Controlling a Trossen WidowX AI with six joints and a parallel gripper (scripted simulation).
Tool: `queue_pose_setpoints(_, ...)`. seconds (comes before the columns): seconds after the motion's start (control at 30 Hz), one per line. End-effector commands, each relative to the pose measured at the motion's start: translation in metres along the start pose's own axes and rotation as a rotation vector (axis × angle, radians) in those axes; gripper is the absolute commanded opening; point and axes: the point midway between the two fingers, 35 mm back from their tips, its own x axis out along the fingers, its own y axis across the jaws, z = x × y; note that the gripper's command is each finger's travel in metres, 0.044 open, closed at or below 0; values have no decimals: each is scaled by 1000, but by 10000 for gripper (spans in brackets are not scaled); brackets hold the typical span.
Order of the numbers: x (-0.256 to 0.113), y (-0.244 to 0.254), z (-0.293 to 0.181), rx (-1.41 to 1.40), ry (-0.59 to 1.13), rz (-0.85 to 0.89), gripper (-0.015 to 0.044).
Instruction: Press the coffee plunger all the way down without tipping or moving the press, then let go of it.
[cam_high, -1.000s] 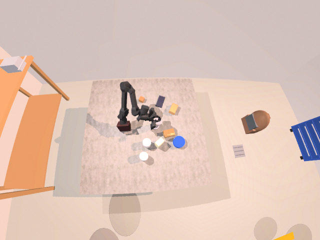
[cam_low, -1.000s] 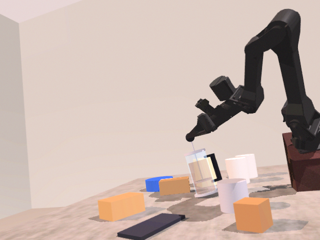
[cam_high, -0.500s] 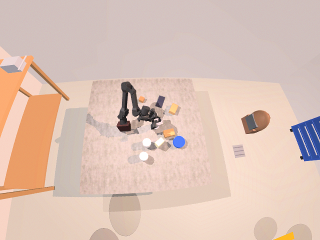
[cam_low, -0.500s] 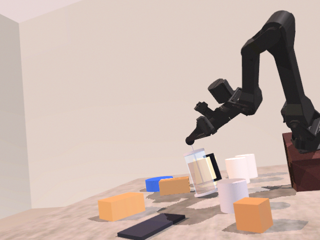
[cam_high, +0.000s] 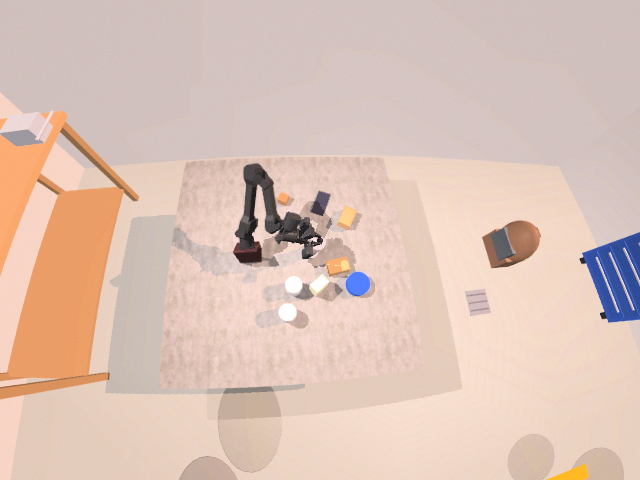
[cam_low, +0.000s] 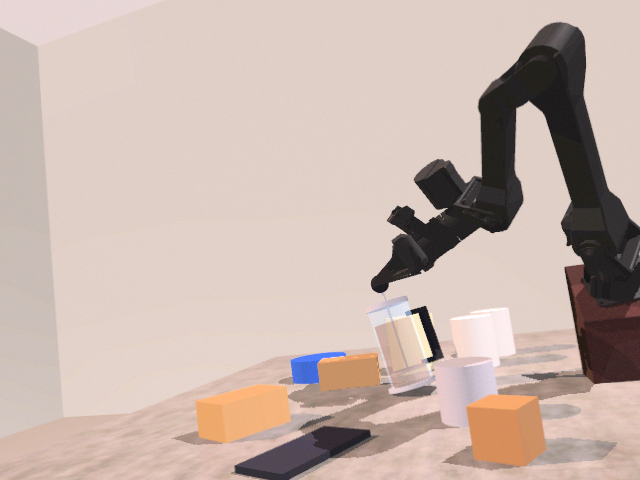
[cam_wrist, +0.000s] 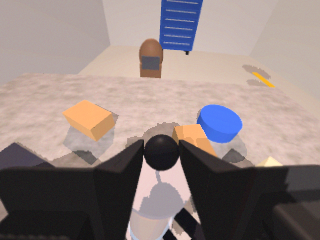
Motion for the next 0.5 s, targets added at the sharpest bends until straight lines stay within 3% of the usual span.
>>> queue_pose_setpoints(0.0, 3, 0, -6, 15, 23, 5, 128)
queue_pose_setpoints(0.47, 4, -1, -5, 15, 23, 5, 128)
